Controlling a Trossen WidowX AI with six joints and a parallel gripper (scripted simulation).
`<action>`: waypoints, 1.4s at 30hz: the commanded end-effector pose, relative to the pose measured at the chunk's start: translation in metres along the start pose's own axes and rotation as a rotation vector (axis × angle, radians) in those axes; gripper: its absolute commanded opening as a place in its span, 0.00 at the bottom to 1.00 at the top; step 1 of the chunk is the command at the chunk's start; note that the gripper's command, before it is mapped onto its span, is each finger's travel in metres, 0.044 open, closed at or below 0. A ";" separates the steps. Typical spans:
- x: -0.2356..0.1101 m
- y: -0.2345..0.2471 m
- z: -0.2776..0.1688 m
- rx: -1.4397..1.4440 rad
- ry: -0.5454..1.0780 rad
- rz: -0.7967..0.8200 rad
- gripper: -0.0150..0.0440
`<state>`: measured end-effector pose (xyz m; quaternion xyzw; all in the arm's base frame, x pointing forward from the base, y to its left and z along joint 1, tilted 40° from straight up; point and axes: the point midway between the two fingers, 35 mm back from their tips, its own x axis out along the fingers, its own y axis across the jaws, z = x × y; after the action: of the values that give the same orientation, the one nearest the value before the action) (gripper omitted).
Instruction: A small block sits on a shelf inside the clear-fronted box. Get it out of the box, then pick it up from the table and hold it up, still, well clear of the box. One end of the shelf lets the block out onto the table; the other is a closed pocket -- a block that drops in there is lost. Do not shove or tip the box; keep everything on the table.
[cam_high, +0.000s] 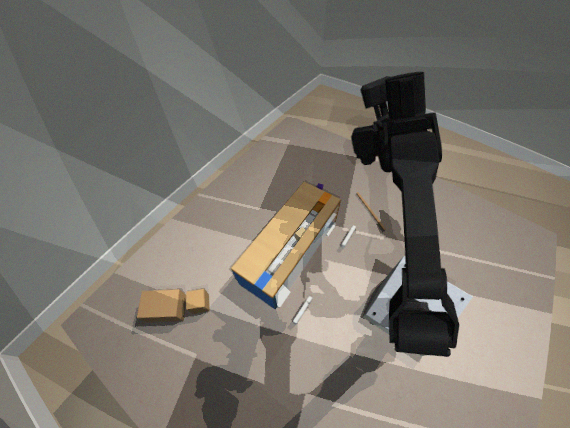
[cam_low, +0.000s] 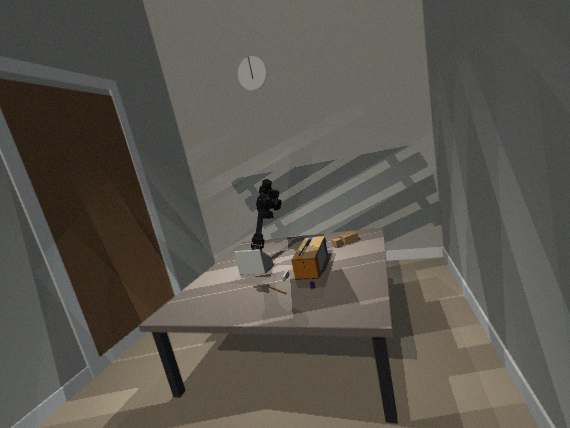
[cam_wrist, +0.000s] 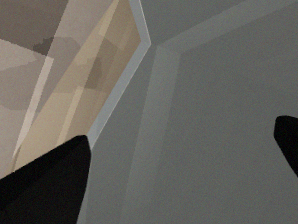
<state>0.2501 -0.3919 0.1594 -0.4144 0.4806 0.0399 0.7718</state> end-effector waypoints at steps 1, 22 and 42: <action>0.026 0.033 0.034 -0.095 -0.111 0.170 0.93; 0.041 0.209 0.181 -0.442 -0.902 0.957 0.93; 0.056 0.228 0.194 -0.442 -0.901 0.956 0.93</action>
<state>0.3111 -0.1358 0.0217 -0.2517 0.2243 0.6396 0.6909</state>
